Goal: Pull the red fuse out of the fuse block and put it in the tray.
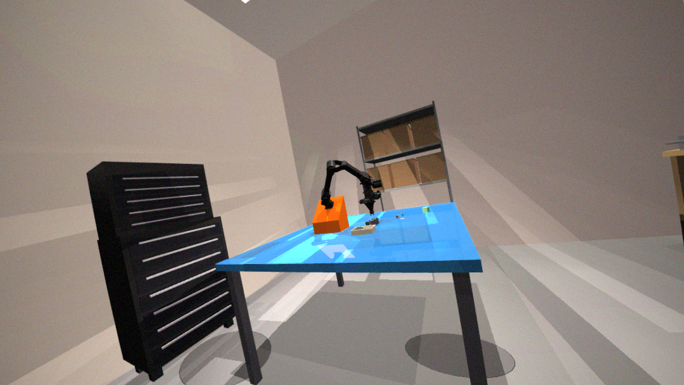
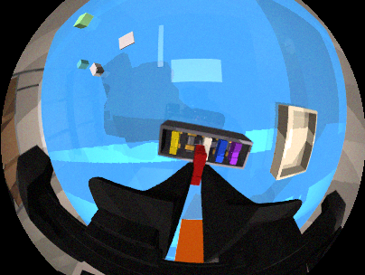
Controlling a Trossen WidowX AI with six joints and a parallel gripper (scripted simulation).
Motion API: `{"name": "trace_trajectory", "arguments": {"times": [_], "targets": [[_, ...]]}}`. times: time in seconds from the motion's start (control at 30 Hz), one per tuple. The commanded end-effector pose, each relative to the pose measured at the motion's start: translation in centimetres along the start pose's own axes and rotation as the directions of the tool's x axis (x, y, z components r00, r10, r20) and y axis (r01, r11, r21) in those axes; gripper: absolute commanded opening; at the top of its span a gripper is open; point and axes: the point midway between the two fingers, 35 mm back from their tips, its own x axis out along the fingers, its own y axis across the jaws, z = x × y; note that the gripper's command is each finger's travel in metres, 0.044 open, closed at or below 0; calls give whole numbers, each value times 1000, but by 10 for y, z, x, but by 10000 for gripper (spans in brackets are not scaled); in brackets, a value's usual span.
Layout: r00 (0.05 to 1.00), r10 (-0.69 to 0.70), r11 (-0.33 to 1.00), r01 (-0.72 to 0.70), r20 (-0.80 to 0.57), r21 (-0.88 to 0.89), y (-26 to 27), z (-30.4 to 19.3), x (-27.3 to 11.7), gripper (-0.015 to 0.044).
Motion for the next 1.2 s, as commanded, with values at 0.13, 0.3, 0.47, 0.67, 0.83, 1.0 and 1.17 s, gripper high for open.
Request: {"name": "trace_trajectory", "arguments": {"times": [0.13, 0.3, 0.47, 0.67, 0.83, 1.0, 1.17], "targets": [[1000, 14, 1000, -14, -6, 10, -54, 20, 0, 0], [1000, 16, 1000, -16, -4, 10, -91, 28, 0, 0], [1000, 10, 1000, -10, -2, 11, -129, 32, 0, 0], [1000, -6, 1000, 6, 0, 11, -176, 30, -1, 0], [1000, -15, 1000, 15, 1, 11, -196, 27, -1, 0], [1000, -15, 1000, 15, 0, 11, -196, 27, 3, 0], [1000, -15, 1000, 15, 0, 11, -196, 28, 11, 0]]}}
